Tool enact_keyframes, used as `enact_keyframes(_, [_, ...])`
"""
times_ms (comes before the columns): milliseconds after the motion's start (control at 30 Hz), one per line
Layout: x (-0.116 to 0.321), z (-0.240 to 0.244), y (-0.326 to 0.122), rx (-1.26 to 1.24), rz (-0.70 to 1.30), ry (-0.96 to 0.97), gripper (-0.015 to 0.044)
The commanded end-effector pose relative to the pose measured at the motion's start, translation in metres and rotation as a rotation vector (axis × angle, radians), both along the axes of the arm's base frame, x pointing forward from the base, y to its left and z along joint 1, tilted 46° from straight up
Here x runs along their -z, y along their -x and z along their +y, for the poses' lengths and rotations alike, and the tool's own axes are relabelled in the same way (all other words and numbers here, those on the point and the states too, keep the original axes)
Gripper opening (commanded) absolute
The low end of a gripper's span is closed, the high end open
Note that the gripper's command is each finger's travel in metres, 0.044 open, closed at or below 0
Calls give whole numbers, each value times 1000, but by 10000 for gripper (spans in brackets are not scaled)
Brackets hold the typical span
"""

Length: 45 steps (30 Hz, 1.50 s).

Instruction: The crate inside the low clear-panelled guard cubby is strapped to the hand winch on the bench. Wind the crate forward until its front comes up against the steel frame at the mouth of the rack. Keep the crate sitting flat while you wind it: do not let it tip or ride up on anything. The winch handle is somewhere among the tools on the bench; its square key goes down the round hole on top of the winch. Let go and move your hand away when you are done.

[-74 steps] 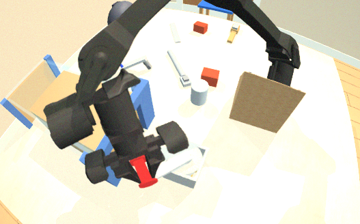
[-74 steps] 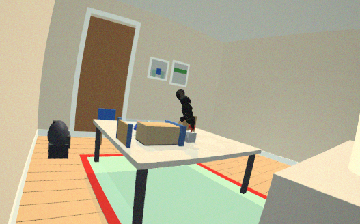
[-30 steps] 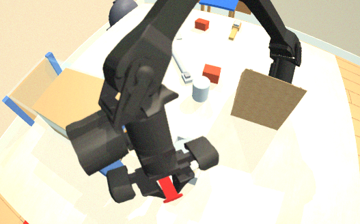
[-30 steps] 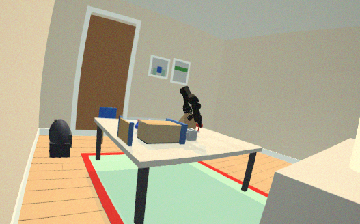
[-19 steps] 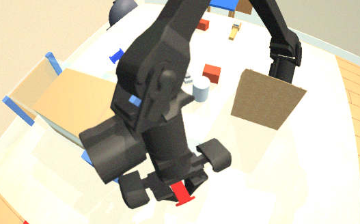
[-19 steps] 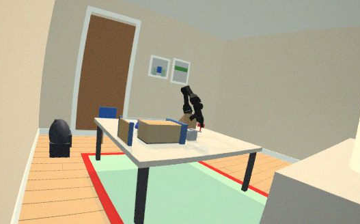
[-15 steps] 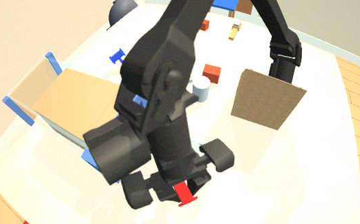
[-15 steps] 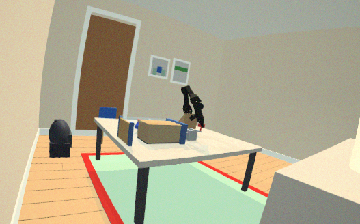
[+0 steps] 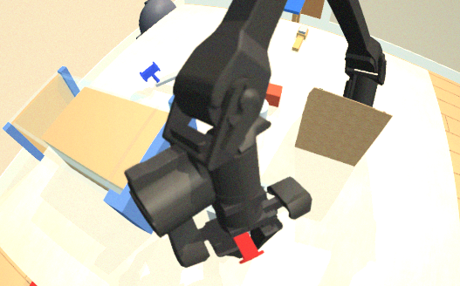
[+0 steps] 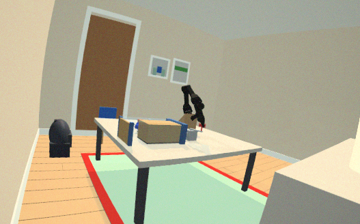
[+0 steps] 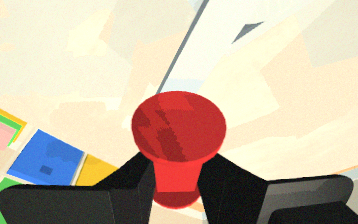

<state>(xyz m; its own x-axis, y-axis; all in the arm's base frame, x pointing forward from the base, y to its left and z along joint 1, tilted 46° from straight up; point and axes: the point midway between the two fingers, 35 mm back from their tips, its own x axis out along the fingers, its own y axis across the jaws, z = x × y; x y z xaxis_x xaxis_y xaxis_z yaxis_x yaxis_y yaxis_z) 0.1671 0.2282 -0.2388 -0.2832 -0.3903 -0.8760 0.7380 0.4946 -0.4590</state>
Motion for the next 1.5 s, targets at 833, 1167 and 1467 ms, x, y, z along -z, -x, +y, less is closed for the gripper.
enact_keyframes(833, [-3,-2,9,-2,4,-4,440])
enact_keyframes(1167, [-51,40,6,-4,1,12,440])
enact_keyframes(1467, [-74,46,11,-4,2,12,440])
